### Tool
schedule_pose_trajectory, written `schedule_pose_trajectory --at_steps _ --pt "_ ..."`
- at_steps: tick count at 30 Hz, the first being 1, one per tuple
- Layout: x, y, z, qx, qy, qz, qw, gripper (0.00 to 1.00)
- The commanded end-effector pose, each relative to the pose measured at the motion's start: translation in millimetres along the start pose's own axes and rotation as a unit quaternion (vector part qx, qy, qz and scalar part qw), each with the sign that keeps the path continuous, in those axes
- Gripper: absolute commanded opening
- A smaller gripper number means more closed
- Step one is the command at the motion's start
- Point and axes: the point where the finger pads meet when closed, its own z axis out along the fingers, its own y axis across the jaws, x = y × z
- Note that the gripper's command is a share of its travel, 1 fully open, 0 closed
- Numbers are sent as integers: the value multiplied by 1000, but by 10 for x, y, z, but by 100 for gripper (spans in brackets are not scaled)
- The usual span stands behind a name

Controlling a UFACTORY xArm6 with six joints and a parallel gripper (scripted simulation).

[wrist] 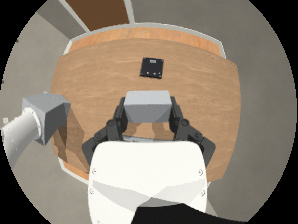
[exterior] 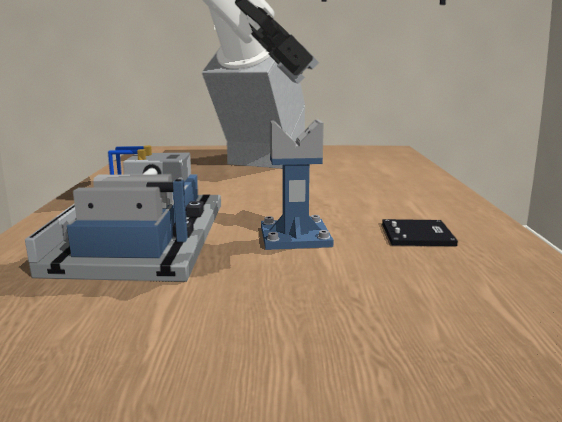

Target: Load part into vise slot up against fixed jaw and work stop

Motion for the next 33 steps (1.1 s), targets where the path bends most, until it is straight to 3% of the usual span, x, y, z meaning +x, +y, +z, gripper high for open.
schedule_pose_trajectory --at_steps 1,33 --pt "4 11 -6 -1 1 -1 1000 0" --pt "-21 11 19 -1 1 -1 1000 0"
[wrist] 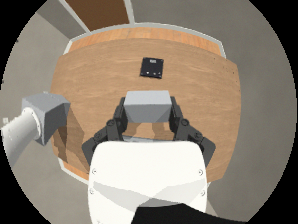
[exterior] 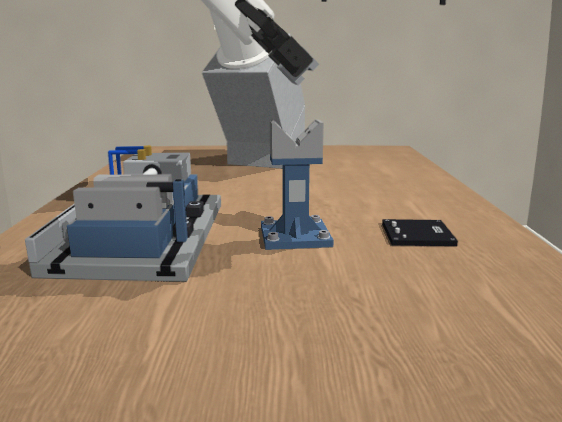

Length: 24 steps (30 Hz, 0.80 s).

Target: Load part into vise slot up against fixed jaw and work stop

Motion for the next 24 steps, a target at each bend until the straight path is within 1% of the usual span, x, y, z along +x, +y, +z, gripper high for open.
schedule_pose_trajectory --at_steps 1,24 --pt "-11 11 9 -1 0 -1 1000 0" --pt "-110 11 108 -1 0 -1 1000 0"
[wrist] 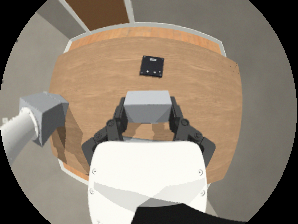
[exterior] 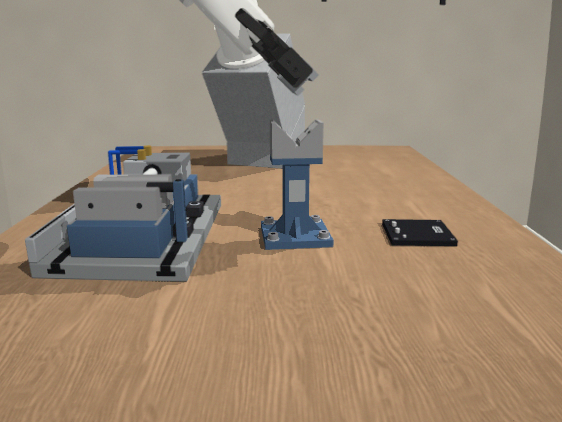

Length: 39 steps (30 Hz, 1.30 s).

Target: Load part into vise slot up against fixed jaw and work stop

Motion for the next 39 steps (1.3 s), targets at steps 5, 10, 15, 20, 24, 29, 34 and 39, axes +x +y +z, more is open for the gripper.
schedule_pose_trajectory --at_steps 5,10,15,20,24,29,34,39 --pt "-54 13 53 -1 0 -1 1000 0" --pt "-93 13 92 -1 0 -1 1000 0" --pt "-126 13 125 -1 0 -1 1000 0" --pt "-159 13 158 -1 0 -1 1000 0" --pt "-192 14 191 -1 0 -1 1000 0" --pt "-233 14 232 -1 0 -1 1000 0" --pt "-257 14 256 -1 0 -1 1000 0" --pt "-294 14 293 -1 0 -1 1000 0"
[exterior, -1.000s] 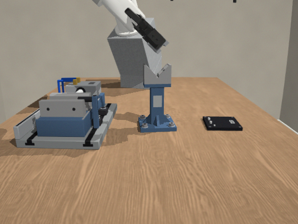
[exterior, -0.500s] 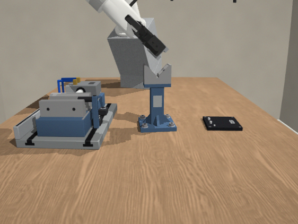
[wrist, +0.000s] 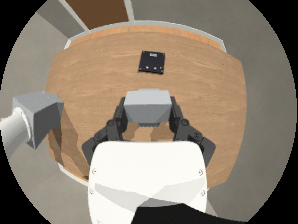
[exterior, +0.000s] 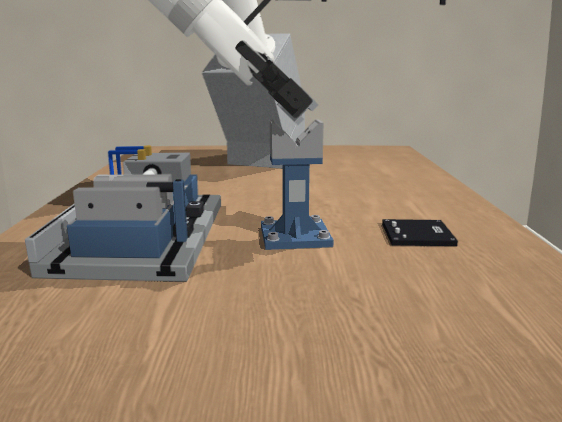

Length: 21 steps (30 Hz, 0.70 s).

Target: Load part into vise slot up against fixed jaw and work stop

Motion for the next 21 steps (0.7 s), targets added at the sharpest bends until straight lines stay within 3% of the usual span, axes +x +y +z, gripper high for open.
schedule_pose_trajectory --at_steps 1,21 --pt "-38 11 38 -1 0 -1 1000 0" --pt "-133 12 133 -1 0 -1 1000 0"
